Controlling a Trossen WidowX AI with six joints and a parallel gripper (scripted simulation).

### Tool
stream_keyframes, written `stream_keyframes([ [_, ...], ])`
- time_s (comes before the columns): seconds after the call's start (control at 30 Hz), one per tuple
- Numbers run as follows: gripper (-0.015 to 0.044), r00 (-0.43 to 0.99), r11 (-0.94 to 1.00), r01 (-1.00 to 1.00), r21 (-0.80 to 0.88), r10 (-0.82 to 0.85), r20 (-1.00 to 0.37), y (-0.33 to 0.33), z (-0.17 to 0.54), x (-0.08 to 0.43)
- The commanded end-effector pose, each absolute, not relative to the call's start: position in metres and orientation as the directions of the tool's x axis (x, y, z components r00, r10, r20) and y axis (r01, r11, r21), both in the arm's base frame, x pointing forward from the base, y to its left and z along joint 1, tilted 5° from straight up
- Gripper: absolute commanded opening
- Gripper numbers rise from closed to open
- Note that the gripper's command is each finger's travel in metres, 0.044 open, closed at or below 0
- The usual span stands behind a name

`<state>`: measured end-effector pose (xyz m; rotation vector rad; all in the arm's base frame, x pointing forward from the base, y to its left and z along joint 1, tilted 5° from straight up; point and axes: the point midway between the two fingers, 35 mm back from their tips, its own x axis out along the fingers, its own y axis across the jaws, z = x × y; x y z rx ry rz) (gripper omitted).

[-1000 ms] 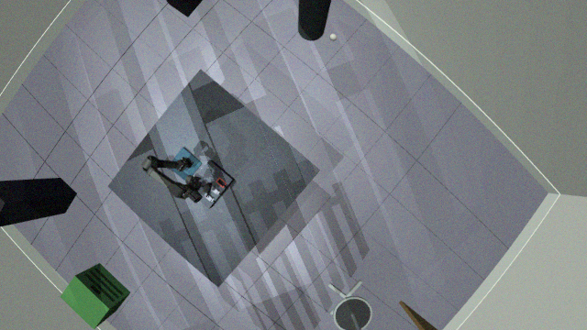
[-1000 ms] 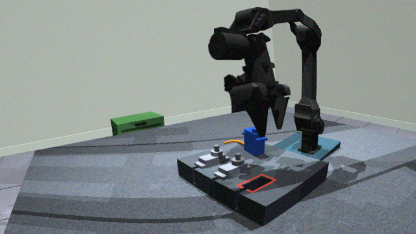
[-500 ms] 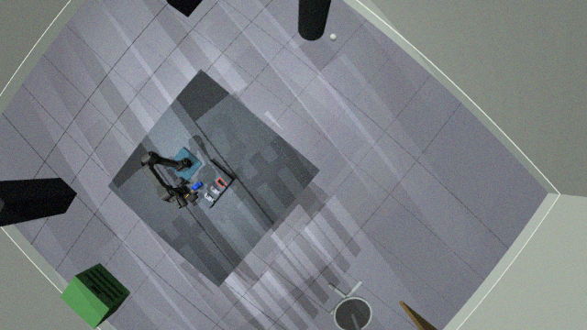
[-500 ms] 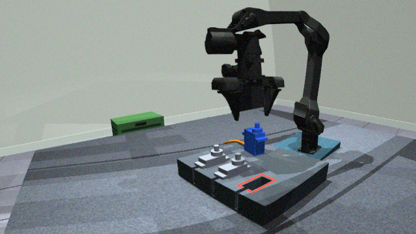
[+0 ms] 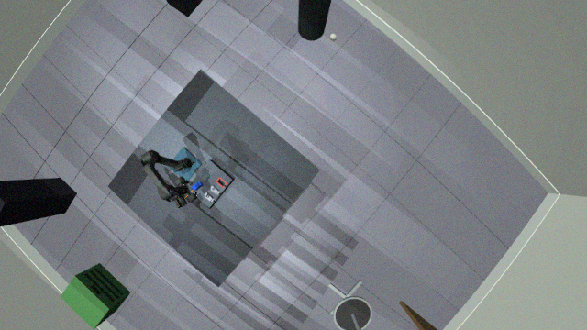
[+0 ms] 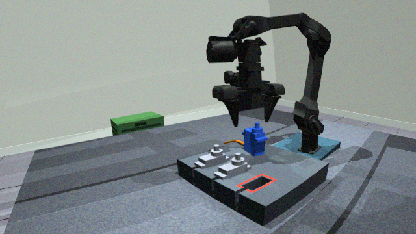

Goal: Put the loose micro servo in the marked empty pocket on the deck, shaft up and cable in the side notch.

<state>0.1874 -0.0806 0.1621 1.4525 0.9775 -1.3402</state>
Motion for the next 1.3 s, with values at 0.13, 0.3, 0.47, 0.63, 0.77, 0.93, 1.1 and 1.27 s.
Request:
stream_keyframes([
  [0.13, 0.0440, 0.098, -0.283, 0.953, 0.102, -0.030, -0.995, -0.082, 0.153, 0.188],
  [0.3, 0.0440, 0.098, -0.283, 0.953, 0.102, -0.030, -0.995, -0.082, 0.145, 0.189],
  [0.47, 0.0440, 0.098, -0.283, 0.953, 0.102, -0.030, -0.995, -0.082, 0.139, 0.189],
  [0.63, 0.0335, 0.098, -0.283, 0.953, 0.102, -0.030, -0.995, -0.082, 0.138, 0.189],
  [0.77, 0.0230, 0.098, -0.283, 0.953, 0.102, -0.030, -0.995, -0.082, 0.138, 0.189],
  [0.93, 0.0118, 0.098, -0.283, 0.953, 0.102, -0.030, -0.995, -0.082, 0.138, 0.189],
  [1.1, 0.0065, 0.098, -0.283, 0.953, 0.102, -0.030, -0.995, -0.082, 0.139, 0.189],
  [1.27, 0.0000, 0.098, -0.283, 0.953, 0.102, -0.030, -0.995, -0.082, 0.152, 0.188],
])
